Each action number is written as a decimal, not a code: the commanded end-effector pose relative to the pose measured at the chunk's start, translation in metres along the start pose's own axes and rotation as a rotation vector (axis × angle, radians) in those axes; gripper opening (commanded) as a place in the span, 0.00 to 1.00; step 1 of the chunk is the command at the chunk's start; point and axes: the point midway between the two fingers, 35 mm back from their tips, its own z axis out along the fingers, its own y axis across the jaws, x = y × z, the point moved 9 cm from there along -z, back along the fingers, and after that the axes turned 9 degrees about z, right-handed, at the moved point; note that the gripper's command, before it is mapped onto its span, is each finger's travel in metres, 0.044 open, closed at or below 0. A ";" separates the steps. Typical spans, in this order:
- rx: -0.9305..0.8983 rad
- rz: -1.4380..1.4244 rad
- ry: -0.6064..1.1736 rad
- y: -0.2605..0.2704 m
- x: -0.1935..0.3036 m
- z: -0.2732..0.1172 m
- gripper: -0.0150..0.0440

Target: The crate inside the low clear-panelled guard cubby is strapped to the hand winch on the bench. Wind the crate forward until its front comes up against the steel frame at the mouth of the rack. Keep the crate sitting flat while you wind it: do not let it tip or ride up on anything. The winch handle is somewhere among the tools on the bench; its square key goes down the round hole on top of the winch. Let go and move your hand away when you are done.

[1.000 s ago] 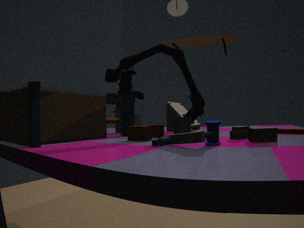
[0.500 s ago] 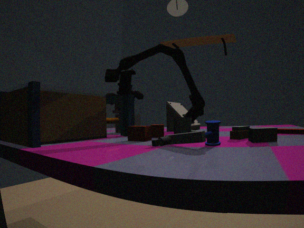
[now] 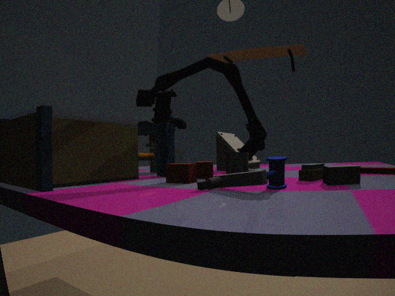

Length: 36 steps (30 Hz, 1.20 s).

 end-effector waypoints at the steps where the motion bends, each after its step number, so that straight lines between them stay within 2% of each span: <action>1: -0.001 0.012 -0.010 0.001 0.000 0.004 0.25; 16: -0.008 0.056 -0.009 0.002 0.000 0.004 0.25; 36: 0.013 -0.087 -0.011 -0.002 -0.001 0.004 0.25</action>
